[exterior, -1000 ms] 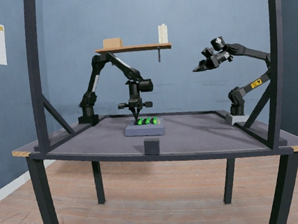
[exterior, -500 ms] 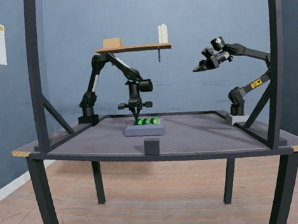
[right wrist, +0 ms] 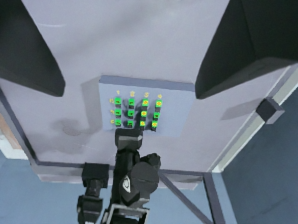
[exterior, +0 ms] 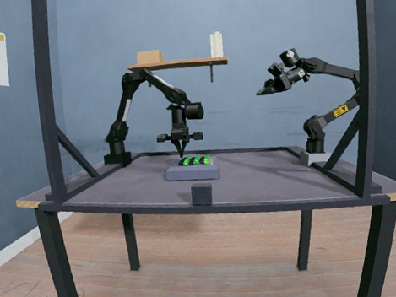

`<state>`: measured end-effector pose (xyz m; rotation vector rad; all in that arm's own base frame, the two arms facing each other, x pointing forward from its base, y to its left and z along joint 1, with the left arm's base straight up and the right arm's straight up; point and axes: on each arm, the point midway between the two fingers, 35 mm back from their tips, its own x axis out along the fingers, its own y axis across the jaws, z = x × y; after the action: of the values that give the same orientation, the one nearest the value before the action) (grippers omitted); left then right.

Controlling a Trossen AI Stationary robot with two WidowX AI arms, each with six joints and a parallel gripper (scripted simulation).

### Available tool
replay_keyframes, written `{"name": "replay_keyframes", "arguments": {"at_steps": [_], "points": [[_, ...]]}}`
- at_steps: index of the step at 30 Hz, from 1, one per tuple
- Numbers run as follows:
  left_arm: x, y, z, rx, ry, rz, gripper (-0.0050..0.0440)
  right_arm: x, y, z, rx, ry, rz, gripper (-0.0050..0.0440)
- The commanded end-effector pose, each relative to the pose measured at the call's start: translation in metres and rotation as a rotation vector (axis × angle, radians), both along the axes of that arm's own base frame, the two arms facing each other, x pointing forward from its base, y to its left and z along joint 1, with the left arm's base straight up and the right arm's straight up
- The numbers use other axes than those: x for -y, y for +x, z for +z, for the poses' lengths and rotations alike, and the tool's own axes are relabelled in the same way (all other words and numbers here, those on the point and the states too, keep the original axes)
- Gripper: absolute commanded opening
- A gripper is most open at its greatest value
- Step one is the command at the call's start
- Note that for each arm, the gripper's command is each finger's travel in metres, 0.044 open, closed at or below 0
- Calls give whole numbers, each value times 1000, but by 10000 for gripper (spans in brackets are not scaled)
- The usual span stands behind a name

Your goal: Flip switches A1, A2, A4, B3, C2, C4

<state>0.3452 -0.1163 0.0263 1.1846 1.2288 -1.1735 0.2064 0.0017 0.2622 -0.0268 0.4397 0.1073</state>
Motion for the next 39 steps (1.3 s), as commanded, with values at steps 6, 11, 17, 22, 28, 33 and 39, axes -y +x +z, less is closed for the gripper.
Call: {"name": "replay_keyframes", "arguments": {"at_steps": [6,11,17,22,28,33,39], "points": [[36,9,29,27,-13,1,-50,0,0,5,12,-1,-1,400],[61,7,45,28,-14,1,-50,0,0,5,12,-1,-1,400],[73,5,52,28,-14,1,-50,0,0,5,12,-1,-1,400],[72,6,58,41,-21,5,-50,0,0,5,12,-1,-1,400],[71,5,40,14,-7,3,-50,0,0,5,12,-1,-1,400],[71,4,33,17,-9,3,-50,0,0,5,12,-1,-1,400],[70,4,26,13,-6,3,-50,0,0,5,12,-1,-1,400]]}}
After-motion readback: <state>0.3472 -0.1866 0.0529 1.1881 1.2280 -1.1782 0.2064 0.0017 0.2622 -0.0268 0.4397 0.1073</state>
